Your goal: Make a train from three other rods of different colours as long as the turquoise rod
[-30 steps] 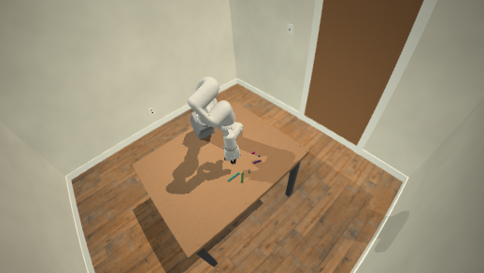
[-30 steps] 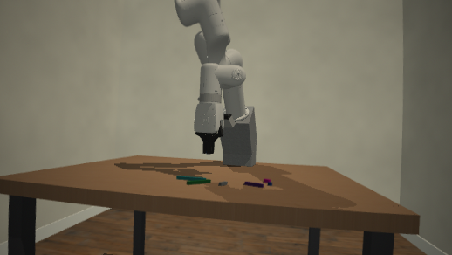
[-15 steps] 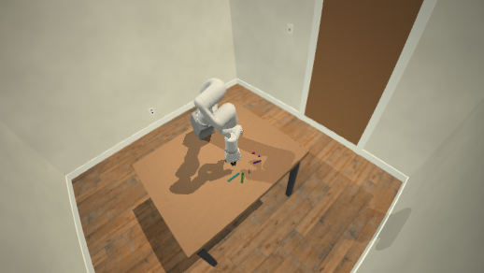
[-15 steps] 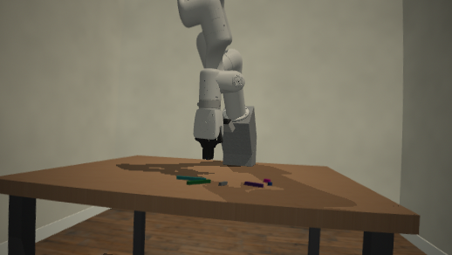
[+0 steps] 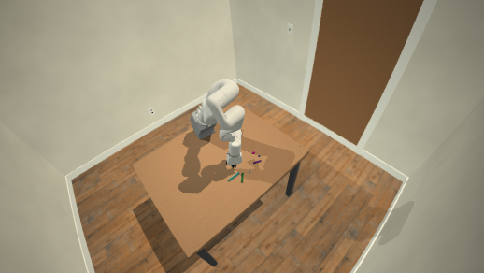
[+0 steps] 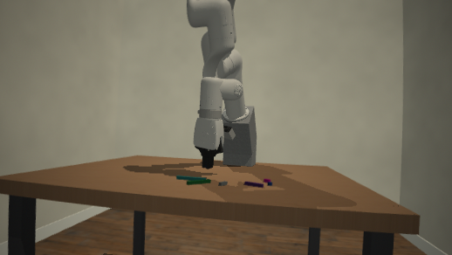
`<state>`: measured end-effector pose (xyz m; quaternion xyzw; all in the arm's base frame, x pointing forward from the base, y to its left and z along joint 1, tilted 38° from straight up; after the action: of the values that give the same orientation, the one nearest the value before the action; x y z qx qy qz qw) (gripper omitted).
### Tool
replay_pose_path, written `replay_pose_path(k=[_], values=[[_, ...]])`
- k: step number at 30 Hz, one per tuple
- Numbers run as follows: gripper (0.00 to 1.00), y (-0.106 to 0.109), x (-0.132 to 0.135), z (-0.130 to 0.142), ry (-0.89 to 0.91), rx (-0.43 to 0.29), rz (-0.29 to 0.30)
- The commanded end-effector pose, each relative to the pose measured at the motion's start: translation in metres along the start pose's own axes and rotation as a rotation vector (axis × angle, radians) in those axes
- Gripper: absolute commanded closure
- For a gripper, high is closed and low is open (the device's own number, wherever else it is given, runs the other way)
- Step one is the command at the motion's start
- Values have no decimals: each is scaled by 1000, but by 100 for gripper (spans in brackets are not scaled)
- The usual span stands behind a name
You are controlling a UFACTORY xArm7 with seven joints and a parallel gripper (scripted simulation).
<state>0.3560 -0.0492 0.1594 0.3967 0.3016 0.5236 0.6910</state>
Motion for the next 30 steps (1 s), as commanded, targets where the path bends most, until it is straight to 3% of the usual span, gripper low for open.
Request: replay_pose_path(k=[1,30], values=[[96,-21,-5,-10,-10,-136,78],[96,-24,-5,-10,-10,-136,78]])
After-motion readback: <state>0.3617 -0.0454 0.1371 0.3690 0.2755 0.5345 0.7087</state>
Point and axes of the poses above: the point where the finger pads meet when closed, its own y axis back along the fingers, its own x axis across the jaws, z = x × y, the point moved 10 cm from there along y, back along the fingers, and after that the axes turned 12 degrees about y, right-handed, at the moved point
